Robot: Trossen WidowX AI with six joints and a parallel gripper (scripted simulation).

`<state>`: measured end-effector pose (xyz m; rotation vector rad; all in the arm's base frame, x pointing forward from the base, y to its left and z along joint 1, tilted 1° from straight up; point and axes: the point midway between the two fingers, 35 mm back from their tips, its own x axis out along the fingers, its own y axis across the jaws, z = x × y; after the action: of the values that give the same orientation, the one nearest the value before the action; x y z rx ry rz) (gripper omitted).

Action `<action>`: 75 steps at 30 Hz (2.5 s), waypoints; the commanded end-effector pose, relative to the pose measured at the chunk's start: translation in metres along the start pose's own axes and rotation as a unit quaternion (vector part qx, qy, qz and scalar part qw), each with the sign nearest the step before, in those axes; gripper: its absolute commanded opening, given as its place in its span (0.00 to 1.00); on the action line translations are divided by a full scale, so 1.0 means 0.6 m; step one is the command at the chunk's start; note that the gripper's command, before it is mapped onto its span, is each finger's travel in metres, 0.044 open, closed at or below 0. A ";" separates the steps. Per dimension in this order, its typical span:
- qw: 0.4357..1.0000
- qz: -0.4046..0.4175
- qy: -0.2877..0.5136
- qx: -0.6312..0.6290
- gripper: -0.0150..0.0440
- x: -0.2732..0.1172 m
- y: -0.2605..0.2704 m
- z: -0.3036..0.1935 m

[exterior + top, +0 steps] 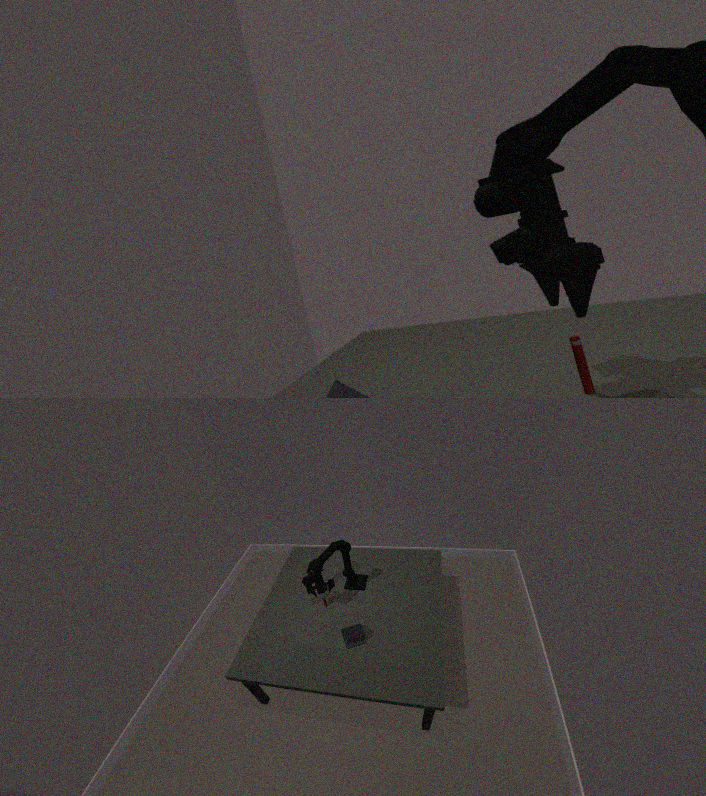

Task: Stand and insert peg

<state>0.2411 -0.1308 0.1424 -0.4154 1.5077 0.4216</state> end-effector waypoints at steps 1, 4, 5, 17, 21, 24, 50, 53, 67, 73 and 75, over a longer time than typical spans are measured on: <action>1.000 -0.005 0.003 0.004 1.00 -0.001 -0.002 0.000; 1.000 -0.005 0.003 0.005 1.00 0.007 -0.002 0.000; 1.000 -0.005 0.003 0.006 1.00 0.013 -0.002 0.000; 1.000 -0.005 0.003 0.009 1.00 0.044 -0.004 0.001; 1.000 -0.005 0.003 0.009 1.00 0.055 -0.004 0.001; 1.000 -0.005 0.003 0.009 1.00 0.063 -0.005 0.001; 1.000 -0.005 0.003 0.009 1.00 0.133 -0.003 0.000; 1.000 -0.005 0.003 0.009 1.00 0.137 -0.003 -0.001; 1.000 -0.004 0.001 0.006 0.38 0.131 -0.003 0.001; 1.000 -0.004 0.001 0.006 0.28 0.131 -0.003 0.001; 1.000 -0.004 0.001 0.006 0.25 0.131 -0.003 0.001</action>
<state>0.2440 -0.1316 0.0636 -0.4126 1.5099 0.4071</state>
